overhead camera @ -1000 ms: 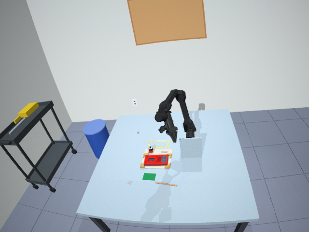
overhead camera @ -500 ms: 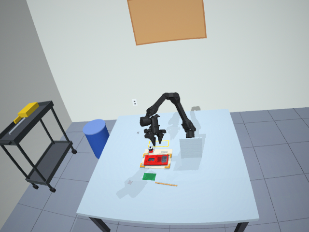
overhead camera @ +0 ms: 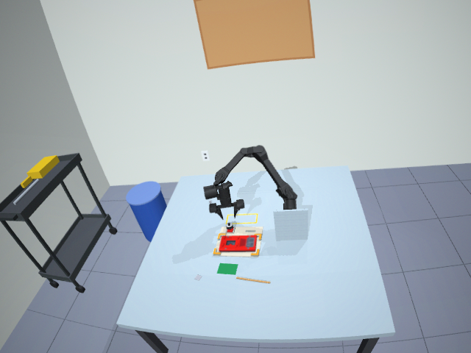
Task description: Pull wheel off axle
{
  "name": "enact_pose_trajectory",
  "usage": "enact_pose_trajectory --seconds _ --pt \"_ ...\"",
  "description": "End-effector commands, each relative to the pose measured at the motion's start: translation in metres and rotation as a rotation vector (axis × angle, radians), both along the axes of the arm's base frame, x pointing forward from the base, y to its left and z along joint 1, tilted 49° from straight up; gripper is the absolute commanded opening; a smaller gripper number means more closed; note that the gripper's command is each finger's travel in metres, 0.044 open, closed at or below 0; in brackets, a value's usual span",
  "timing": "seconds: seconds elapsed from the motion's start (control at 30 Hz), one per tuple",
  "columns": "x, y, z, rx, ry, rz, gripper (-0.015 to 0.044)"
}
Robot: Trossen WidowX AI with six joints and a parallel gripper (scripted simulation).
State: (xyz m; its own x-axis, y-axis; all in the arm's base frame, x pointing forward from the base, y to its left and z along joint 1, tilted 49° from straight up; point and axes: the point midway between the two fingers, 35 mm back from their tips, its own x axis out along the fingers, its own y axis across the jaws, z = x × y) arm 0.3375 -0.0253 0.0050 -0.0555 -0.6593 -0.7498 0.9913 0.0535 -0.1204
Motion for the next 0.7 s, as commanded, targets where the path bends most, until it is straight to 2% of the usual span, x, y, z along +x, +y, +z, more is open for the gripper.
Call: enact_pose_trajectory --seconds 0.0,0.4,0.67 --pt "0.006 -0.045 0.012 -0.13 -0.122 -0.162 0.03" --pt "0.016 -0.05 0.015 -0.137 -0.128 -0.17 0.03" --pt "0.016 -0.061 0.001 -0.135 -0.129 -0.169 0.03"
